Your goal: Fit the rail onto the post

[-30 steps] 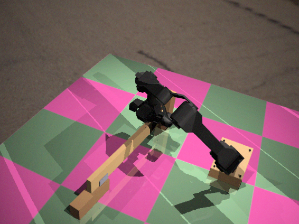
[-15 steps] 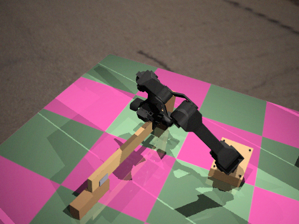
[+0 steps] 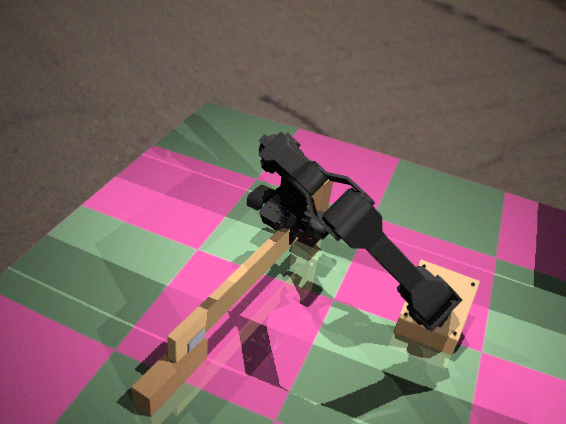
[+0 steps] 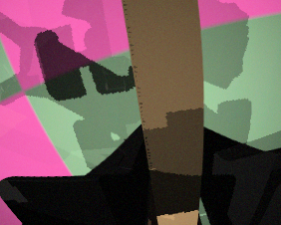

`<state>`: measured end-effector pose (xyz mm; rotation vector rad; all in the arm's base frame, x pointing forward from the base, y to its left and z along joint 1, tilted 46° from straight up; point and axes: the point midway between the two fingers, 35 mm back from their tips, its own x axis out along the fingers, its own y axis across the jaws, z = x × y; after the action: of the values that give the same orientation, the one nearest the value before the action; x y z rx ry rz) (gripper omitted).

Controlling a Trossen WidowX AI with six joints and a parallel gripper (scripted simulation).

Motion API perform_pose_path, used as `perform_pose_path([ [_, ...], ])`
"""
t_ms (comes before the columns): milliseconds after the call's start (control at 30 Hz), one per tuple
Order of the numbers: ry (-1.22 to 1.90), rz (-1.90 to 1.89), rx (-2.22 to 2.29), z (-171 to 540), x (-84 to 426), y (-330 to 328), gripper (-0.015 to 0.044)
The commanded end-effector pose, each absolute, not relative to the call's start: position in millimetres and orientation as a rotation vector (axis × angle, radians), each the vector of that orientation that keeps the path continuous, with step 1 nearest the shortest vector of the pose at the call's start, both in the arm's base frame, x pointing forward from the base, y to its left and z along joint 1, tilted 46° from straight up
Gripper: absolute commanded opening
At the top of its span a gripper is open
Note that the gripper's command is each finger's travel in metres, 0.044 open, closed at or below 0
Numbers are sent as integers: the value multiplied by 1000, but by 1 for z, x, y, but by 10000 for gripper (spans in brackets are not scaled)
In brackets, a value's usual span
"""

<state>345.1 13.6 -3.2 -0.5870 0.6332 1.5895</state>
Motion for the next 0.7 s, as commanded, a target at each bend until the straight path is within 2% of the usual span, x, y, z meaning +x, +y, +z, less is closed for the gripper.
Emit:
perform_pose_path([
  [0, 631, 1582, -592, -4, 347, 10, 0],
  [667, 631, 1582, -593, -7, 347, 4, 0],
])
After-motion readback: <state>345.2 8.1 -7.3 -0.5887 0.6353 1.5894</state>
